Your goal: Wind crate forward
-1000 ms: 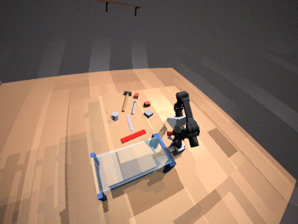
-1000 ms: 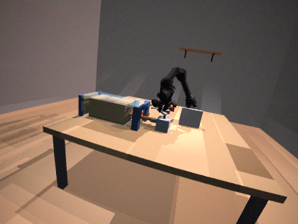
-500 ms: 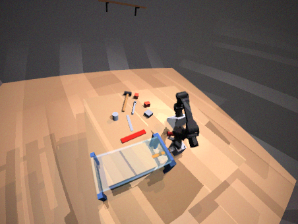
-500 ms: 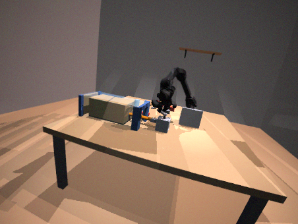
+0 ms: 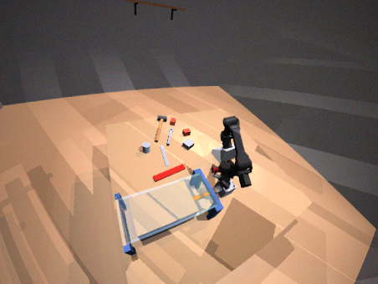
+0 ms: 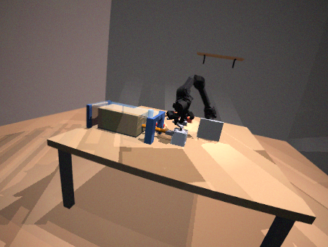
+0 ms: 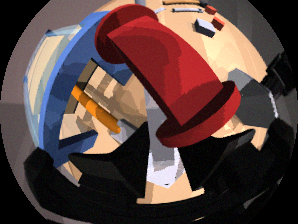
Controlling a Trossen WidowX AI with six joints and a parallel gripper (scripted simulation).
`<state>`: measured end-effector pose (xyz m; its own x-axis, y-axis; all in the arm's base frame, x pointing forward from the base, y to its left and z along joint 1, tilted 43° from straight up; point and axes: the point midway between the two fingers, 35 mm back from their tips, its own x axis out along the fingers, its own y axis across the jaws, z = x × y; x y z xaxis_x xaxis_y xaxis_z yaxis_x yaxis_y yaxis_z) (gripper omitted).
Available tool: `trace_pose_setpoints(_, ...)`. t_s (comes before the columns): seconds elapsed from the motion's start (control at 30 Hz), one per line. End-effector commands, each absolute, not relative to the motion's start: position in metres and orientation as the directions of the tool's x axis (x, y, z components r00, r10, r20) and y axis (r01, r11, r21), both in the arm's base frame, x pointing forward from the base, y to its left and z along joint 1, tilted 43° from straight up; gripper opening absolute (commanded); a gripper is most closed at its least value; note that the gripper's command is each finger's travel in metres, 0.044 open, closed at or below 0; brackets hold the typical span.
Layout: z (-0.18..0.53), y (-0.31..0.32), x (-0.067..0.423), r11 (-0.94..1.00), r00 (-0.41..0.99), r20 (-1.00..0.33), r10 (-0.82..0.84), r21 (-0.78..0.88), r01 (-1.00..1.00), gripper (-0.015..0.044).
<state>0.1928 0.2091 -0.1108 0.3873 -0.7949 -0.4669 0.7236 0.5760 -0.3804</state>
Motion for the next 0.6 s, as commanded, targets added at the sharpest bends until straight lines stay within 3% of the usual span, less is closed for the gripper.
trace_pose_setpoints(0.0,-0.1112,0.2085,0.1935,0.579,0.392,-0.465,-0.794,-0.382,0.72,0.0)
trace_pose_setpoints(0.57,-0.1143,0.2058,0.1941,0.579,0.392,-0.465,-0.794,-0.382,0.72,0.0)
